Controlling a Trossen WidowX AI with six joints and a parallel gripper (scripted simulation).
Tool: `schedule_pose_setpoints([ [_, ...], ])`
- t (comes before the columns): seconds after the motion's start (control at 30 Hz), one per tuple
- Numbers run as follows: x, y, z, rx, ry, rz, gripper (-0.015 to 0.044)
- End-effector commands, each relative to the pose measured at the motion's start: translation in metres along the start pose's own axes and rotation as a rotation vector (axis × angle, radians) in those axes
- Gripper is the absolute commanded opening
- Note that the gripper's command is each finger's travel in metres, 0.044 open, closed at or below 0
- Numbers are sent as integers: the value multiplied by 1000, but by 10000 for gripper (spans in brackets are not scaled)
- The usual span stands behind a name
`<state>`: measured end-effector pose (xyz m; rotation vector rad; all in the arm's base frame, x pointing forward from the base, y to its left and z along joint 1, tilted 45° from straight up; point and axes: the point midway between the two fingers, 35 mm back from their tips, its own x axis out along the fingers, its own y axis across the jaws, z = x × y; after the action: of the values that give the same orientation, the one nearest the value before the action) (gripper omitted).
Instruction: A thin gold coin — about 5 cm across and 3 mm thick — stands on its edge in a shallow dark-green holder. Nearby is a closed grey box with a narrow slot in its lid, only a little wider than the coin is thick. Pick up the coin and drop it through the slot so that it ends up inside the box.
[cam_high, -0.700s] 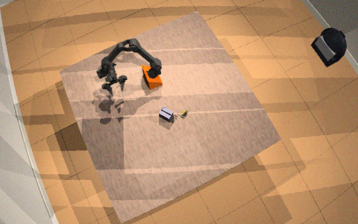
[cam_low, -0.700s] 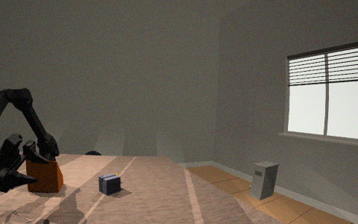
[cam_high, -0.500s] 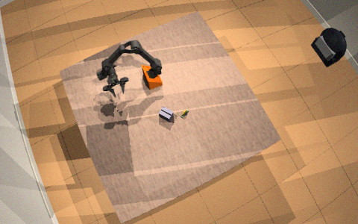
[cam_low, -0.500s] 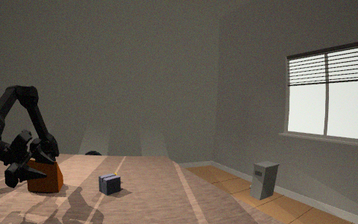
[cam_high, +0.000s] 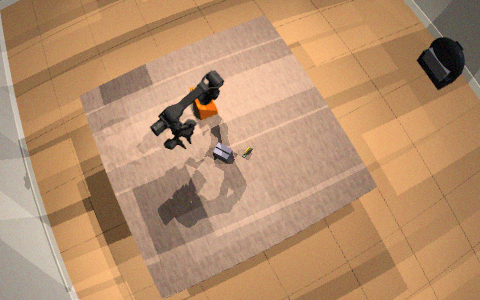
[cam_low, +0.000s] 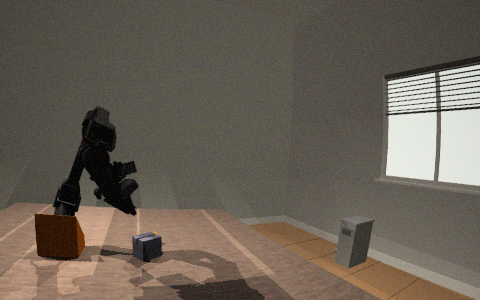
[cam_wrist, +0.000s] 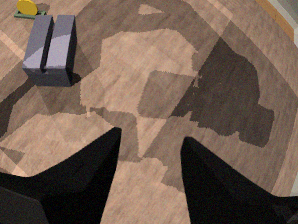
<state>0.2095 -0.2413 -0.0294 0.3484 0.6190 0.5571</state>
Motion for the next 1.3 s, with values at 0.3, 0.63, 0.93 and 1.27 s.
schedule_pose_setpoints([
  [0.3, 114, 103, 127, -813, 301, 336, 161],
  [0.63, 171, 222, 167, -1402, 353, 608, 161],
  [0.93, 198, 228, 143, -1410, 351, 612, 161],
  [1.27, 210, 229, 132, -1410, 350, 612, 161],
])
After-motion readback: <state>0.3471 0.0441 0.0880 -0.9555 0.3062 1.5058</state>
